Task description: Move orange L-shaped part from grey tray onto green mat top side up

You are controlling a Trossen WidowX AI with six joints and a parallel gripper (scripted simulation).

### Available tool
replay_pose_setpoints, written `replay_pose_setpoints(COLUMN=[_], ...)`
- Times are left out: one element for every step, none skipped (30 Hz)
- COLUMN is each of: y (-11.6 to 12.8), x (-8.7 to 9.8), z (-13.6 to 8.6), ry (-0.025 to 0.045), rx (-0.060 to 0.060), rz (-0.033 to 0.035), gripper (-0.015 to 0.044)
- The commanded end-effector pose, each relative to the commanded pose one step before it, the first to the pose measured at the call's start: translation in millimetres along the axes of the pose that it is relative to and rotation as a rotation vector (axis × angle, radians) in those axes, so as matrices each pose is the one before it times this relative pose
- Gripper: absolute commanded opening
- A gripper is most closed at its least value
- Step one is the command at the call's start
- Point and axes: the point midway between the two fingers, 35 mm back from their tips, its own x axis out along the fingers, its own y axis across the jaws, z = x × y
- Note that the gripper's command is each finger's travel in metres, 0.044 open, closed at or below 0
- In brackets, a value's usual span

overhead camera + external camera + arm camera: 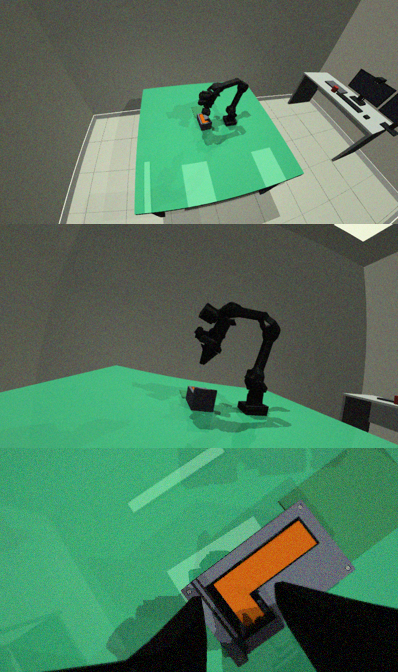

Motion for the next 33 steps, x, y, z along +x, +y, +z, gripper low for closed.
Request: replay_pose_setpoints(y=[18.49, 0.0, 0.0, 0.0, 0.0, 0.0, 0.0, 0.0, 0.0, 0.0, 0.0, 0.05, 0.09, 0.12, 0.11, 0.07, 0.01, -0.1, -0.18, -0.15, -0.06, 0.0, 0.0, 0.0, 0.0, 0.0, 0.01, 0.01, 0.01, 0.01, 0.01, 0.01, 0.01], x=[25.86, 0.0, 0.0, 0.0, 0.0, 0.0, 0.0, 0.0, 0.0, 0.0, 0.0, 1.98, 4.08, 6.48, 7.67, 9.2, 11.04, 12.95, 11.46, 6.94, 2.3, 0.0, 0.0, 0.0, 0.0, 0.28, 0.53, 0.79, 1.06, 1.33, 1.57, 1.67, 1.68], z=[-33.43, 0.0, 0.0, 0.0, 0.0, 0.0, 0.0, 0.0, 0.0, 0.0, 0.0, 0.29, 0.54, 0.73, 0.64, 0.45, 0.09, -0.53, -1.05, -0.91, -0.35, 0.0, 0.0, 0.0, 0.0, 0.02, 0.04, 0.05, 0.07, 0.08, 0.08, 0.08, 0.07], ry=[0.31759, 0.0, 0.0, 0.0, 0.0, 0.0, 0.0, 0.0, 0.0, 0.0, 0.0, -0.00002, -0.00004, -0.00006, -0.00005, -0.00004, -0.00001, 0.00004, 0.00008, 0.00007, 0.00003, 0.0, 0.0, 0.0, 0.0, 0.0, 0.0, 0.0, 0.0, 0.0, 0.0, 0.0, 0.0], rx=[-0.4835, 0.0, 0.0, 0.0, 0.0, 0.0, 0.0, 0.0, 0.0, 0.0, 0.0, 0.0, 0.0, 0.0, 0.0, 0.0, 0.0, 0.0, 0.0, 0.0, 0.0, 0.0, 0.0, 0.0, 0.0, 0.0, 0.0, 0.0, 0.0, 0.0, 0.0, 0.0, 0.0], rz=[0.02114, 0.0, 0.0, 0.0, 0.0, 0.0, 0.0, 0.0, 0.0, 0.0, 0.0, -0.00001, -0.00001, -0.00002, -0.00003, -0.00004, -0.00006, -0.00008, -0.00008, -0.00005, -0.00002, 0.0, 0.0, 0.0, 0.0, 0.0, 0.0, 0.0, -0.00001, -0.00001, -0.00001, -0.00001, -0.00001], gripper=[0.018, 0.018, 0.018, 0.018, 0.018, 0.018, 0.018, 0.018, 0.018, 0.018, 0.018, 0.018, 0.018, 0.018, 0.018, 0.018, 0.018, 0.018, 0.018, 0.018, 0.018, 0.018, 0.018, 0.018, 0.018, 0.018, 0.018, 0.018, 0.018, 0.018, 0.018, 0.018, 0.018])
